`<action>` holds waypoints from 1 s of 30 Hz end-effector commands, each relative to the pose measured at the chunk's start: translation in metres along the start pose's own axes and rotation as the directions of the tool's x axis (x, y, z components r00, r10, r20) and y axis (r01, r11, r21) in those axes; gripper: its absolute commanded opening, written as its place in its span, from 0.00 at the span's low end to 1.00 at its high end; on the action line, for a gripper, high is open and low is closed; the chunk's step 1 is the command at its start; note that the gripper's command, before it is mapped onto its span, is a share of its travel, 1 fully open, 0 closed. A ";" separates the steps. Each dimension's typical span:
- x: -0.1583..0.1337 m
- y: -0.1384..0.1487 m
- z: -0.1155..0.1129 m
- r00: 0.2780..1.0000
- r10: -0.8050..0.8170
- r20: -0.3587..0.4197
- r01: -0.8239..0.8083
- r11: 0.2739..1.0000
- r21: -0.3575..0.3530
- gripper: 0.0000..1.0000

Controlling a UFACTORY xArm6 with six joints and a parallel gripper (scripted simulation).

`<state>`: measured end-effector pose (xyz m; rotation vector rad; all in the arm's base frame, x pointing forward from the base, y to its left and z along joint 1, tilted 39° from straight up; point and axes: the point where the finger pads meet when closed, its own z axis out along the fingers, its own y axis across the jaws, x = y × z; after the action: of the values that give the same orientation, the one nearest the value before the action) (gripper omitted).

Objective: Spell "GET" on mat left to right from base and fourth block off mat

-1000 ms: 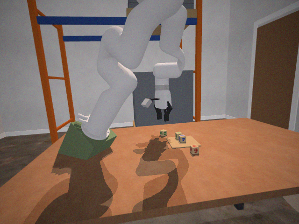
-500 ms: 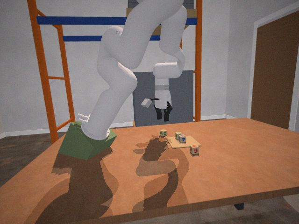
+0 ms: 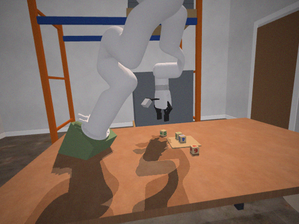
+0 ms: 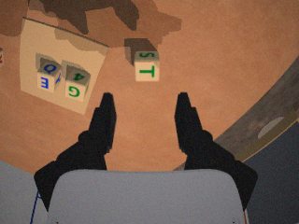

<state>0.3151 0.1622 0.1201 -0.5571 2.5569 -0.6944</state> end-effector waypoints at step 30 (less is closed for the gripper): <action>-0.001 0.001 0.032 1.000 0.001 0.002 -0.001 1.000 -0.001 0.62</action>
<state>0.3271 0.1533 0.1004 -0.5567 2.5574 -0.6941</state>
